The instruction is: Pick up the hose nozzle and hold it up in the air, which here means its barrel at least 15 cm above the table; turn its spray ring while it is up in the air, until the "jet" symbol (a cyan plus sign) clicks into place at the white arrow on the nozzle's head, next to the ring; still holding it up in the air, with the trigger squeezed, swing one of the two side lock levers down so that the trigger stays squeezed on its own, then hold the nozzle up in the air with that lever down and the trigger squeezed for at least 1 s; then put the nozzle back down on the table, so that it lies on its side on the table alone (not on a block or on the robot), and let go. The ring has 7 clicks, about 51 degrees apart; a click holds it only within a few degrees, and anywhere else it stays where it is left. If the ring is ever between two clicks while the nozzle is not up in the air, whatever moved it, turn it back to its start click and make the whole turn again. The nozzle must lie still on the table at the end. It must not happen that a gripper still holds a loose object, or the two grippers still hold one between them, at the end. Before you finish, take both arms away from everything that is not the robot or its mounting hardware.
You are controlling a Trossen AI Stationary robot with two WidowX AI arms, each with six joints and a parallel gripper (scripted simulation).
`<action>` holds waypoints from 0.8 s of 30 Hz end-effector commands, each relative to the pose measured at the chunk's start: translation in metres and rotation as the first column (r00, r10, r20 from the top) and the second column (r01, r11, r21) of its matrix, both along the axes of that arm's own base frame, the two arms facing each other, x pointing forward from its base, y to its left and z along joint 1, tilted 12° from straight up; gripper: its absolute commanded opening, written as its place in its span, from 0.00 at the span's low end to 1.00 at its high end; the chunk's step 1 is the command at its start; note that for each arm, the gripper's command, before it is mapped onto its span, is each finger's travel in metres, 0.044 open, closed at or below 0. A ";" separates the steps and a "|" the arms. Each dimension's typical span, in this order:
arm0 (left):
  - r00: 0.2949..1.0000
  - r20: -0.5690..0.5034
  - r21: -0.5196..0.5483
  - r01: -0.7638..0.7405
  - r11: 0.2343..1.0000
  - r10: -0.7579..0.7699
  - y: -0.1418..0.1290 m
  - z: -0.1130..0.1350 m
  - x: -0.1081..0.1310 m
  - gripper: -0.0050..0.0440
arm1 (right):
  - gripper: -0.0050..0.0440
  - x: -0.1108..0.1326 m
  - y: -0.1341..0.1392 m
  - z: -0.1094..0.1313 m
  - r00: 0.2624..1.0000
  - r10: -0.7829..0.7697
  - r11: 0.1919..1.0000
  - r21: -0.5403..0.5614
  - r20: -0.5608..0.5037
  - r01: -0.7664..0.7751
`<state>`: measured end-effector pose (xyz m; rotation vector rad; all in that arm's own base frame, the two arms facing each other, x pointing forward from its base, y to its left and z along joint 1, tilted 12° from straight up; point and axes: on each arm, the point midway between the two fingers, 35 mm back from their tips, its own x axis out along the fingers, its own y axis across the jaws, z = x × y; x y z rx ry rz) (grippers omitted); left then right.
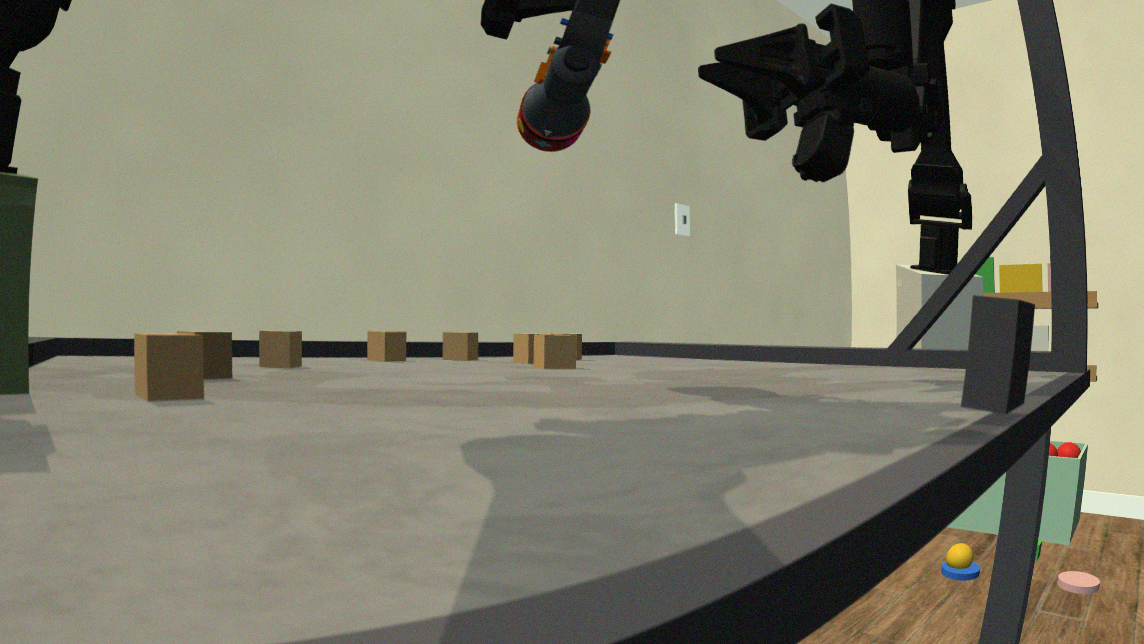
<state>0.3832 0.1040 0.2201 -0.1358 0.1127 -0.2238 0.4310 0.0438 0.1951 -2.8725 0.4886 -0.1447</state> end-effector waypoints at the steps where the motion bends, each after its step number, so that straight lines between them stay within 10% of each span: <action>1: 0.999 0.039 0.027 -0.001 1.000 0.000 0.000 0.015 0.000 0.44 | 0.45 0.000 0.000 0.007 1.000 -0.003 1.000 0.004 0.017 0.003; 12: 0.999 0.039 0.027 -0.001 1.000 0.000 0.000 0.015 0.000 0.44 | 0.45 -0.005 -0.008 0.028 0.991 0.039 0.952 0.297 0.128 -0.076; 24: 0.999 0.039 0.027 -0.001 1.000 0.000 0.000 0.015 0.000 0.44 | 0.45 -0.016 -0.019 0.059 0.959 0.038 0.698 0.680 0.282 -0.227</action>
